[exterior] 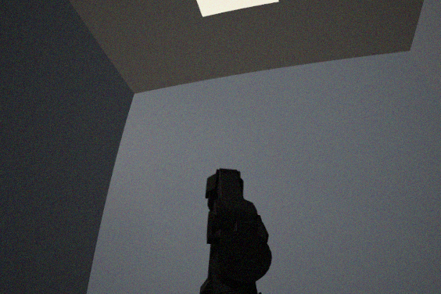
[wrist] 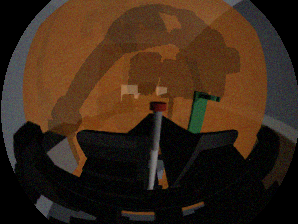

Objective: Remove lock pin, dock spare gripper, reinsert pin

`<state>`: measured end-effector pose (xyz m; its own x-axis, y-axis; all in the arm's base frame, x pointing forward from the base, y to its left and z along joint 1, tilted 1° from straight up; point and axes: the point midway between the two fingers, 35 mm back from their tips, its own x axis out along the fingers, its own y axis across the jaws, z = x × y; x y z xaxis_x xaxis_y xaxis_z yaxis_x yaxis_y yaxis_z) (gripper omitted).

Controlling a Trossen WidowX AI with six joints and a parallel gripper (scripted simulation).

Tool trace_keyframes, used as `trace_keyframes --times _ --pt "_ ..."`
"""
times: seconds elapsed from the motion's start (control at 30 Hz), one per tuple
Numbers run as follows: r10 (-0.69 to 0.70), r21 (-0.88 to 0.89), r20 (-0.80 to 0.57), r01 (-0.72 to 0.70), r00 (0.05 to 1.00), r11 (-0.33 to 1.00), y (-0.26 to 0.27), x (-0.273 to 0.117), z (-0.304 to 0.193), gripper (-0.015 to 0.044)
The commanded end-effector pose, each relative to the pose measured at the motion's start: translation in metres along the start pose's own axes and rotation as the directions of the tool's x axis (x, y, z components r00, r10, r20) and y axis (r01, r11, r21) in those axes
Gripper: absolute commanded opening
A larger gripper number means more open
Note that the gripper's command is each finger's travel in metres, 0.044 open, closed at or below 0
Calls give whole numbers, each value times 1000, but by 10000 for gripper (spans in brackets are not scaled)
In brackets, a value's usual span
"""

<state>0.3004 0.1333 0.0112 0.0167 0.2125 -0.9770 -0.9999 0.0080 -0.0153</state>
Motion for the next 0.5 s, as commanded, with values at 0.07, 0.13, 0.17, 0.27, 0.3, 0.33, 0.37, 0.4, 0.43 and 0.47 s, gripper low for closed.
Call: trace_keyframes --times 0.07,0.13,0.17,0.27,0.3,0.33,0.37,0.4,0.43,0.47 --pt "0 3 -6 0 1000 1000 -1 0 5 0" --pt "0 3 -7 0 1000 1000 -1 -1 7 0" --pt "0 3 -7 0 1000 1000 -1 -1 8 0" --pt "1 3 -7 -1 1000 1000 -1 -1 11 0" --pt "1 3 -7 -1 1000 1000 -1 -1 12 0" --pt "2 3 -7 -2 1000 1000 -1 -1 13 0" --pt "2 3 -8 -2 1000 1000 -1 -1 14 0" --pt "2 3 -8 -2 1000 1000 -1 -1 15 0" --pt "2 3 -8 -2 1000 1000 -1 -1 15 0" --pt "2 3 -8 -2 1000 1000 -1 -1 16 0"
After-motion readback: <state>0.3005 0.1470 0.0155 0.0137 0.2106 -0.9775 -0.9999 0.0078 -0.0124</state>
